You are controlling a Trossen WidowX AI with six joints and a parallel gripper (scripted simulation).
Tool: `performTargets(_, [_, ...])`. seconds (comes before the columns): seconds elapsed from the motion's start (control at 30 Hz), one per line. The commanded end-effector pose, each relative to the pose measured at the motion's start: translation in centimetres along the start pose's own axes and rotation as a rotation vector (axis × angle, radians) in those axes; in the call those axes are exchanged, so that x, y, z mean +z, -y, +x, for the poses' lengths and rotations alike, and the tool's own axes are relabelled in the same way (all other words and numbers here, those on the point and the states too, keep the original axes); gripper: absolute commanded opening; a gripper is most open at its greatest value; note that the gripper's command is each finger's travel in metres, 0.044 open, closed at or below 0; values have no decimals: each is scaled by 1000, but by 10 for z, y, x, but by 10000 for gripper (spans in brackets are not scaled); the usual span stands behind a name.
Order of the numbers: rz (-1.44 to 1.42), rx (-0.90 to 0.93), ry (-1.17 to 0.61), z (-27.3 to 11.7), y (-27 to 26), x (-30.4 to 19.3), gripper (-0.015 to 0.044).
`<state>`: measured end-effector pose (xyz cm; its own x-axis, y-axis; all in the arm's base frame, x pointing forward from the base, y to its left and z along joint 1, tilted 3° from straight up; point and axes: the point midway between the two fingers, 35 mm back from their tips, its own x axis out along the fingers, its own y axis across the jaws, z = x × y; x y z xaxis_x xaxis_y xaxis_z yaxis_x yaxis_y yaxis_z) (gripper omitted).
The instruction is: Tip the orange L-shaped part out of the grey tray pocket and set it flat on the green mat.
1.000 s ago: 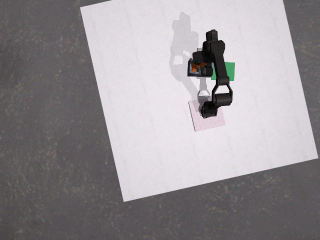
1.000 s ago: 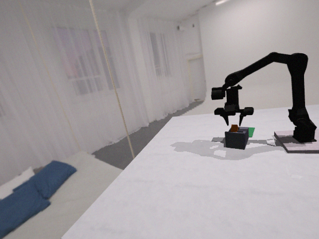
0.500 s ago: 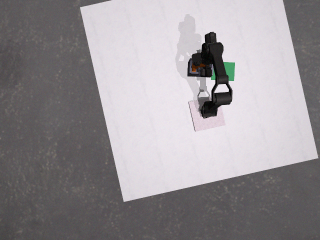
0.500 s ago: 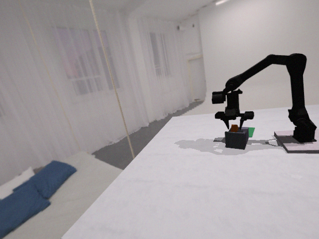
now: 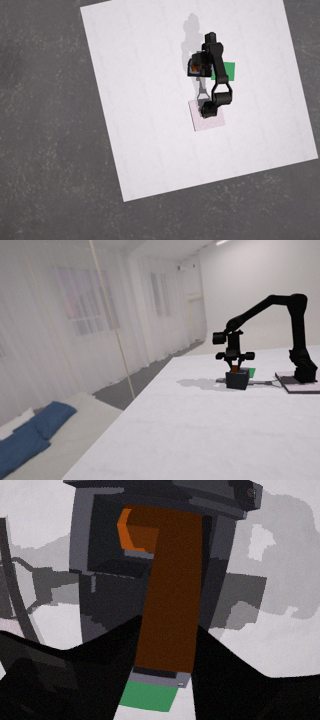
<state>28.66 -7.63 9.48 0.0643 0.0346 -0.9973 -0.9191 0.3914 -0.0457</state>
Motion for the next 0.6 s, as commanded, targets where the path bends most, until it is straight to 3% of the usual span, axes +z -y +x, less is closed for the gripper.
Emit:
performTargets(0.0, [0,-1,0,0,0,0,89])
performTargets(0.13, [0,-1,0,0,0,0,3])
performTargets(0.57, [2,4,0,-10,0,0,0])
